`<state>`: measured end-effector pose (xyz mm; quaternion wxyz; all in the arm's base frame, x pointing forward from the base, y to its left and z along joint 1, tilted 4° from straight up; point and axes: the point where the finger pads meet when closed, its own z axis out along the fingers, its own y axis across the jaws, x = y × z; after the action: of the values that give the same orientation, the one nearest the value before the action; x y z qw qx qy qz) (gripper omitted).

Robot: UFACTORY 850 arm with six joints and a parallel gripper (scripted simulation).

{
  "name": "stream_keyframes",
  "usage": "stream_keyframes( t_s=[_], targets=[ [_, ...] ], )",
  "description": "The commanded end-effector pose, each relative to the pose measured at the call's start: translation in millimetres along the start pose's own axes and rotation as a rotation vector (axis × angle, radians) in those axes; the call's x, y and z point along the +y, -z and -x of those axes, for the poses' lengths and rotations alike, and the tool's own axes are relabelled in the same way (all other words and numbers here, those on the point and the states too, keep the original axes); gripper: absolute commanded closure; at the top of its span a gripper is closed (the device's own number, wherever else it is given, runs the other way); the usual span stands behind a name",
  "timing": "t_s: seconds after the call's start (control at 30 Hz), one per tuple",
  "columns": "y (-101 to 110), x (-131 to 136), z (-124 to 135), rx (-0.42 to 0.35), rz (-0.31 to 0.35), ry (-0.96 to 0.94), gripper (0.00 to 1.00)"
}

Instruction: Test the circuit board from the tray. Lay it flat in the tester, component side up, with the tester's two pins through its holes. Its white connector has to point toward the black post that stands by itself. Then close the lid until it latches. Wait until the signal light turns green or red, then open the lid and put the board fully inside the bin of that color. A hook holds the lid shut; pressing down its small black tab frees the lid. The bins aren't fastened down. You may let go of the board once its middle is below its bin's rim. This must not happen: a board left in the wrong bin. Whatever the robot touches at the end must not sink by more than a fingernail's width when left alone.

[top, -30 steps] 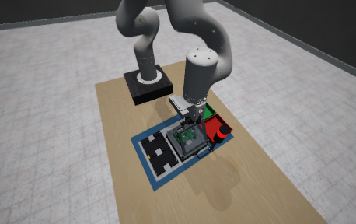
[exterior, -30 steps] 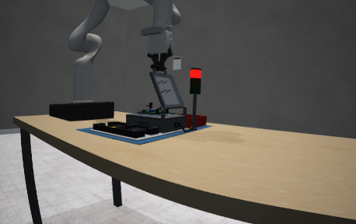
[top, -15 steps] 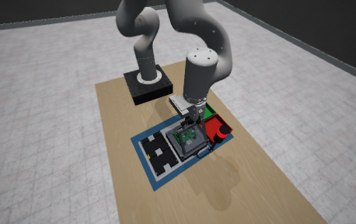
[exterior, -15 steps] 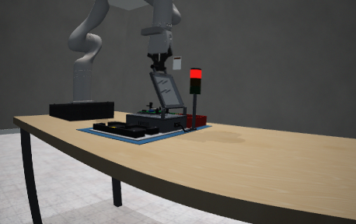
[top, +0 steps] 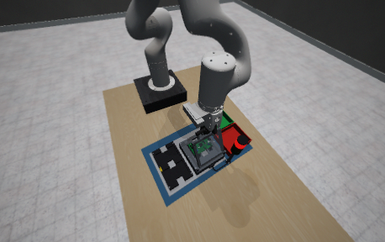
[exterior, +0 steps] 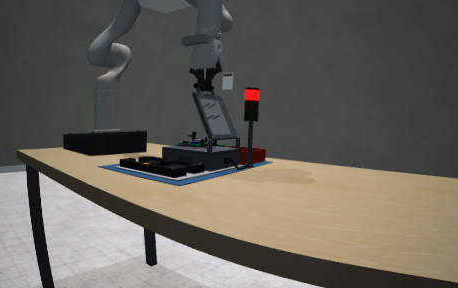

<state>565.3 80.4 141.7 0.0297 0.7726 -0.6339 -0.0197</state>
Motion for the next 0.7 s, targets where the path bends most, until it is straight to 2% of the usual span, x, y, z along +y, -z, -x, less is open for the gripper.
stream_keyframes(
  t_s=[0.0,0.67],
  targets=[
    [1,-2,0,0.000,-0.003,0.000,1.00],
    [20,-48,0,0.000,-0.003,0.000,1.00]
  ],
)
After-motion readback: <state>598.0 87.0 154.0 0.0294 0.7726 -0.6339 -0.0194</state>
